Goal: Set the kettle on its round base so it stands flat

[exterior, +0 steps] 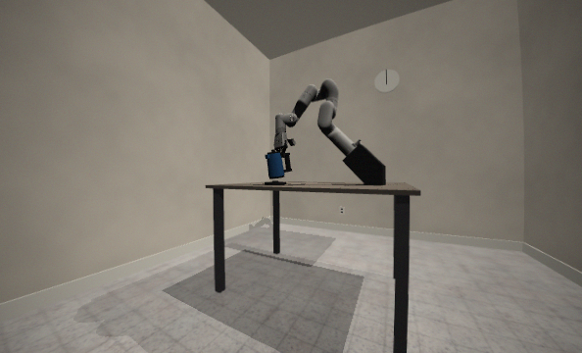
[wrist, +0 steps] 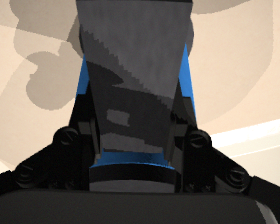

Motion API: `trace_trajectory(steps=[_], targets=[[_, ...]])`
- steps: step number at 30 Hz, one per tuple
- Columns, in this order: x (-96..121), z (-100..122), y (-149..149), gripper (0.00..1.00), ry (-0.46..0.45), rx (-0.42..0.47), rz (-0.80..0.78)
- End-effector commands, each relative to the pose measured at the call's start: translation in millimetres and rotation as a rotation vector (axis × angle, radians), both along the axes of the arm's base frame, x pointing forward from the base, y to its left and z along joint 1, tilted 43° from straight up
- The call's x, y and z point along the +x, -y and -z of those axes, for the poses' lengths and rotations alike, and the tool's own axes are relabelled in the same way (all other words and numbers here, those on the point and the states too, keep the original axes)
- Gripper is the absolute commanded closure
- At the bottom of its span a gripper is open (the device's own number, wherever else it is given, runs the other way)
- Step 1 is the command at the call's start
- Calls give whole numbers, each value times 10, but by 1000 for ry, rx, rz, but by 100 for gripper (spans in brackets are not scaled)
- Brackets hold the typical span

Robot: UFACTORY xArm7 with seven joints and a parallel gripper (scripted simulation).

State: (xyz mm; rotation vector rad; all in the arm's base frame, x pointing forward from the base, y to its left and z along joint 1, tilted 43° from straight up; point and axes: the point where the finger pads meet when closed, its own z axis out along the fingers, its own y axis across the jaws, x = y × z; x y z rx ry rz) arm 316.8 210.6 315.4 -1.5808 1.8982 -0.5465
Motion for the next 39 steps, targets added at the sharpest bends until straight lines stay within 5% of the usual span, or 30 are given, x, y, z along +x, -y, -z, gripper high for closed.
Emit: trace_trajectory(steps=[1, 39], targets=[[7, -12, -10, 100, 4, 2, -2], [91, 79, -18, 100, 4, 2, -2]])
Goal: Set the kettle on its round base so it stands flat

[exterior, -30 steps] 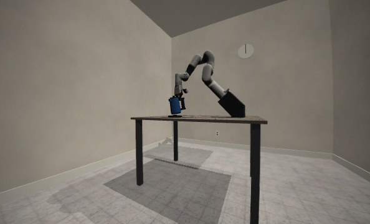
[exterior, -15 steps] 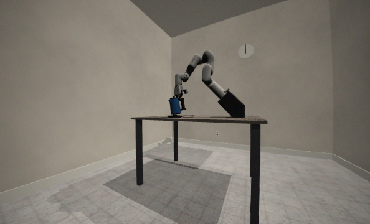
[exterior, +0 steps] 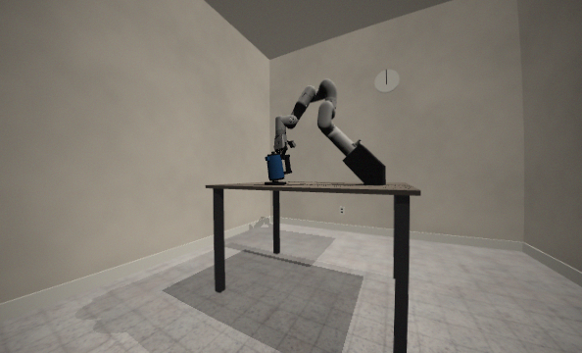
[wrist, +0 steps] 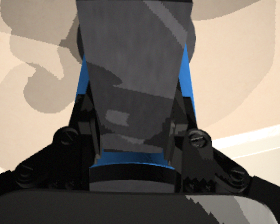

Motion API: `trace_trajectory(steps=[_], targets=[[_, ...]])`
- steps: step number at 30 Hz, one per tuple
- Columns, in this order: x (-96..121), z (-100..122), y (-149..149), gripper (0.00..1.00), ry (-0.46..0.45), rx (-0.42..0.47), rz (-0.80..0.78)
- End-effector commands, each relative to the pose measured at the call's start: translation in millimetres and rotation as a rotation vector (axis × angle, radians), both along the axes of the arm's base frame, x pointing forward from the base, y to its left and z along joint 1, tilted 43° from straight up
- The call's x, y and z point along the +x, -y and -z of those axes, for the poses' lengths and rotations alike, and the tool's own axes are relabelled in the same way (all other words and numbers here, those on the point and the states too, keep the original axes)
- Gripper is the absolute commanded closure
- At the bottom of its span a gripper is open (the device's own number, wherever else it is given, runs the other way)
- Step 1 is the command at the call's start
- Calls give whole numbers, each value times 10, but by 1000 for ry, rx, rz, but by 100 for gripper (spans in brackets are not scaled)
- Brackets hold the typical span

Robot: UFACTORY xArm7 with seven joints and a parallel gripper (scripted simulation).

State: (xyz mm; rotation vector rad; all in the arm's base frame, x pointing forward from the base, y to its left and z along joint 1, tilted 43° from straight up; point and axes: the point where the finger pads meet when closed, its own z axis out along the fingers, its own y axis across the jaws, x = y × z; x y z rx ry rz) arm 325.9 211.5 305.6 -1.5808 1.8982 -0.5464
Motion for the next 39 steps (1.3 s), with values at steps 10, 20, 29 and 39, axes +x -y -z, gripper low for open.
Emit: trace_trajectory(steps=[10, 20, 29, 39], targets=[[1, -18, -9, 100, 4, 2, -2], [21, 3, -11, 100, 4, 2, -2], [21, 3, -11, 100, 4, 2, -2], [34, 18, -13, 100, 4, 2, -2]])
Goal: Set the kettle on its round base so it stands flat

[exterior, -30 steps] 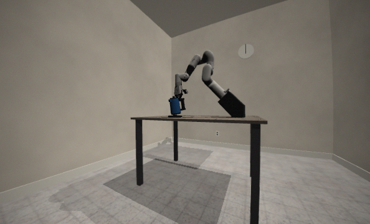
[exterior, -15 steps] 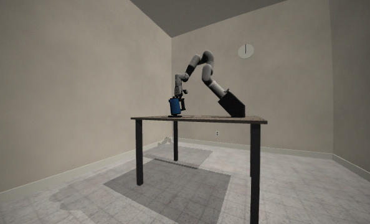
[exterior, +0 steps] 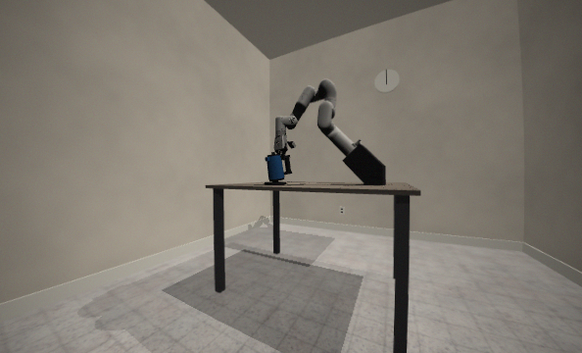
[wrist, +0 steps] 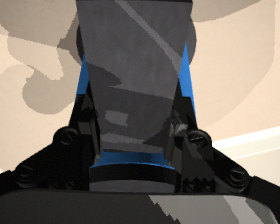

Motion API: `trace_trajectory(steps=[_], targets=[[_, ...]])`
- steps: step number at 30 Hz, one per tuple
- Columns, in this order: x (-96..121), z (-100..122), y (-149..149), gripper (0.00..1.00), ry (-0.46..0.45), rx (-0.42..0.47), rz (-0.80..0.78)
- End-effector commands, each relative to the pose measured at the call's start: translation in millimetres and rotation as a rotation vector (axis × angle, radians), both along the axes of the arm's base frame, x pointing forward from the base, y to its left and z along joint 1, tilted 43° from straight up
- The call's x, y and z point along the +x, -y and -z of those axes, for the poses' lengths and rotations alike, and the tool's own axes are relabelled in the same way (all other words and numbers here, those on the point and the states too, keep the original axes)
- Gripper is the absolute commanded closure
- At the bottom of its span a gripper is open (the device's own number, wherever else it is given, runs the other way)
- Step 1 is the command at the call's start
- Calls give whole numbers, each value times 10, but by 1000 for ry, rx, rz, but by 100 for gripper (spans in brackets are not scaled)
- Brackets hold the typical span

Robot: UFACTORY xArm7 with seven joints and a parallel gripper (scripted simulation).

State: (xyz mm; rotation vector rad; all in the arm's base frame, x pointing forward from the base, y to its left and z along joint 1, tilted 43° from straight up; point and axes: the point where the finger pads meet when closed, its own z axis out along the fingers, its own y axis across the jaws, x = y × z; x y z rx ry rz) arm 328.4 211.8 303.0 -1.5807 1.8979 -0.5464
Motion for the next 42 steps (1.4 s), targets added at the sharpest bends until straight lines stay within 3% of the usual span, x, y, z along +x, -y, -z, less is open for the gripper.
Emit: trace_trajectory(steps=[1, 41, 42], targets=[[9, -8, -10, 100, 3, 2, -1], [15, -2, -10, 100, 3, 2, -1], [15, -2, -10, 19, 3, 2, -1]])
